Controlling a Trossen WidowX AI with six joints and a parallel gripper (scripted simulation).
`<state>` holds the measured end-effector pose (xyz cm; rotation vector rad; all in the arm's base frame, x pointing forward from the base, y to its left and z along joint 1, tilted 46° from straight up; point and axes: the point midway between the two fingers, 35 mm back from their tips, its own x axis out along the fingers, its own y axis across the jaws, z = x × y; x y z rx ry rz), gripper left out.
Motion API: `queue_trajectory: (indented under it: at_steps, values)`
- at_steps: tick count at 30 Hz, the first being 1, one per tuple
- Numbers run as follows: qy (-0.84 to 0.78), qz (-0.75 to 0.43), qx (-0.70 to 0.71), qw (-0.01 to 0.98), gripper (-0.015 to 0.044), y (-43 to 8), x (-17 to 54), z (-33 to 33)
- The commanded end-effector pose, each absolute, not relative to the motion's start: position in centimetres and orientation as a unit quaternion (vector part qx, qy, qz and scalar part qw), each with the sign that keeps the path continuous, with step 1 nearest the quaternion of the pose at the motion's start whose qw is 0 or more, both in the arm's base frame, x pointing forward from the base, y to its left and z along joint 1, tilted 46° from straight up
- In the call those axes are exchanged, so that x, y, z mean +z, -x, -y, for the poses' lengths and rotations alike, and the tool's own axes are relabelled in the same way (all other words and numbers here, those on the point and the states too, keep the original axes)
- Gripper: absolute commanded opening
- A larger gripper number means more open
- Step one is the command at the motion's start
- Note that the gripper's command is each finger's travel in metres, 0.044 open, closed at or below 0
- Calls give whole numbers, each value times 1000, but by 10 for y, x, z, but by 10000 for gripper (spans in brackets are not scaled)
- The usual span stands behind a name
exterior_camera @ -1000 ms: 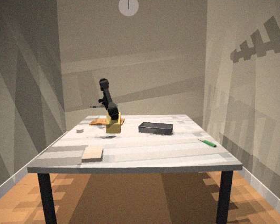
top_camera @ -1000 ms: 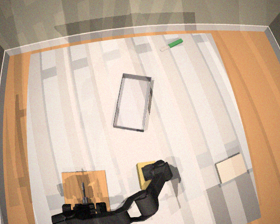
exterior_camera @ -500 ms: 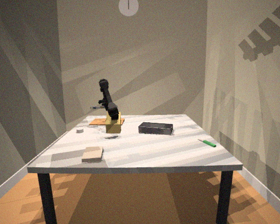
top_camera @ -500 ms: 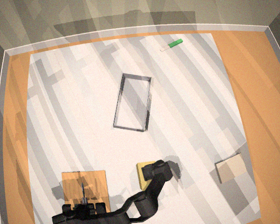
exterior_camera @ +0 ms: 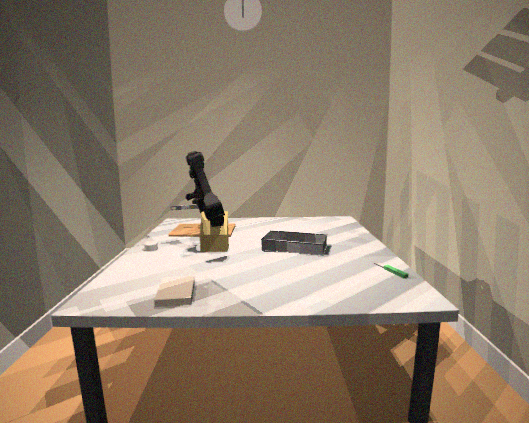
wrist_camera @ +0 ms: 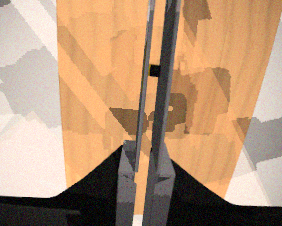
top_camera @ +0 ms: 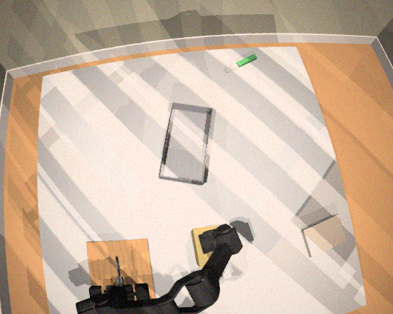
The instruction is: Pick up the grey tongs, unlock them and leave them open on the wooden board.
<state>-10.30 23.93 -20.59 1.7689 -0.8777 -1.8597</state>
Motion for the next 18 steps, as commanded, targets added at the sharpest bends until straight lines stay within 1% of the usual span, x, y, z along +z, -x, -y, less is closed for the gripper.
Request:
queue_trajectory:
  at_steps: [1,18]
  values:
    - [-636,320,-670,212,-150,104,-211,-234]
    - [-635,320,-670,212,-150,107,-230,-214]
